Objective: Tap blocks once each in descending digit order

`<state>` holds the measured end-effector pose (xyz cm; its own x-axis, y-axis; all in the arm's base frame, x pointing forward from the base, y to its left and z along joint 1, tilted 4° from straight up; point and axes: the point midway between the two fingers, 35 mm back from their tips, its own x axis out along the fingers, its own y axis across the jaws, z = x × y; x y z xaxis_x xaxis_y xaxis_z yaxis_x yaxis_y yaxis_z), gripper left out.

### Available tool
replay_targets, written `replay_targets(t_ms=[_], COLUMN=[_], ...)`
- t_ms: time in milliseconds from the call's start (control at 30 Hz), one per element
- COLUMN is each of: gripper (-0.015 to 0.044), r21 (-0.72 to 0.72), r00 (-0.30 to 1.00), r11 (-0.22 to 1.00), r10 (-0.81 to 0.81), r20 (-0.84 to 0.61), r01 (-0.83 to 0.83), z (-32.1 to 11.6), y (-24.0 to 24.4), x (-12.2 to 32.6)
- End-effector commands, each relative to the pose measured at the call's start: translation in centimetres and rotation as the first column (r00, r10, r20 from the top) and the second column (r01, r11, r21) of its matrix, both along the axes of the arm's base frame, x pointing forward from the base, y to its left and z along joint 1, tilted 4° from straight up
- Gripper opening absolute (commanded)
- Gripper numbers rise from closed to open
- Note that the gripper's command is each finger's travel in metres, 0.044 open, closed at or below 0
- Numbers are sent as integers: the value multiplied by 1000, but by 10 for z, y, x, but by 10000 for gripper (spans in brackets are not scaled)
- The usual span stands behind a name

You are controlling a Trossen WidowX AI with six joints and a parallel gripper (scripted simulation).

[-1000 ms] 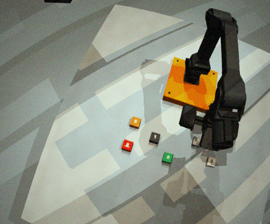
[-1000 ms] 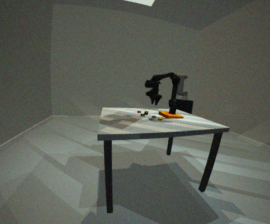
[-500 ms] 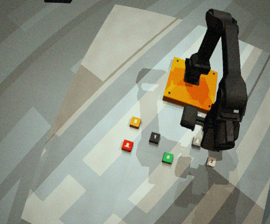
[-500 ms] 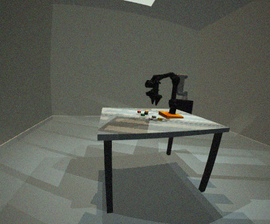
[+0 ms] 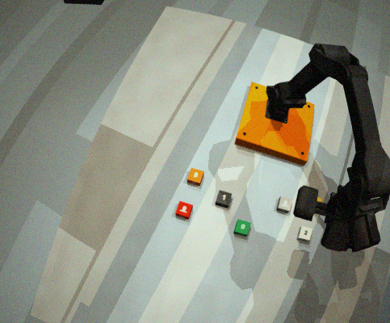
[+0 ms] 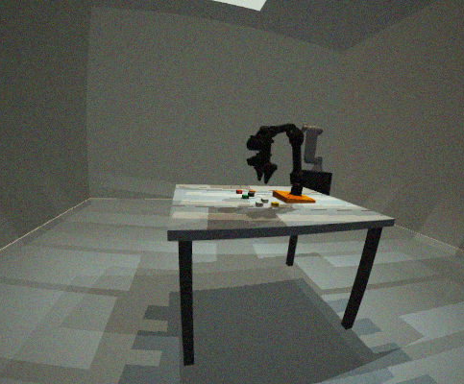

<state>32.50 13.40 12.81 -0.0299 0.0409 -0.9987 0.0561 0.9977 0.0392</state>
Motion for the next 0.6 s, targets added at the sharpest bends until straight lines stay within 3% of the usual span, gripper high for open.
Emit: replay_targets(t_ms=[0, 400, 567], gripper=[400, 400, 400], r21=[5, 5, 6], r00=[1000, 1000, 1000], r11=[1000, 1000, 1000], r10=[-7, -7, -7], r20=[0, 0, -5], r01=[7, 7, 7], z=[1, 1, 4], y=[2, 2, 13], x=[1, -1, -58])
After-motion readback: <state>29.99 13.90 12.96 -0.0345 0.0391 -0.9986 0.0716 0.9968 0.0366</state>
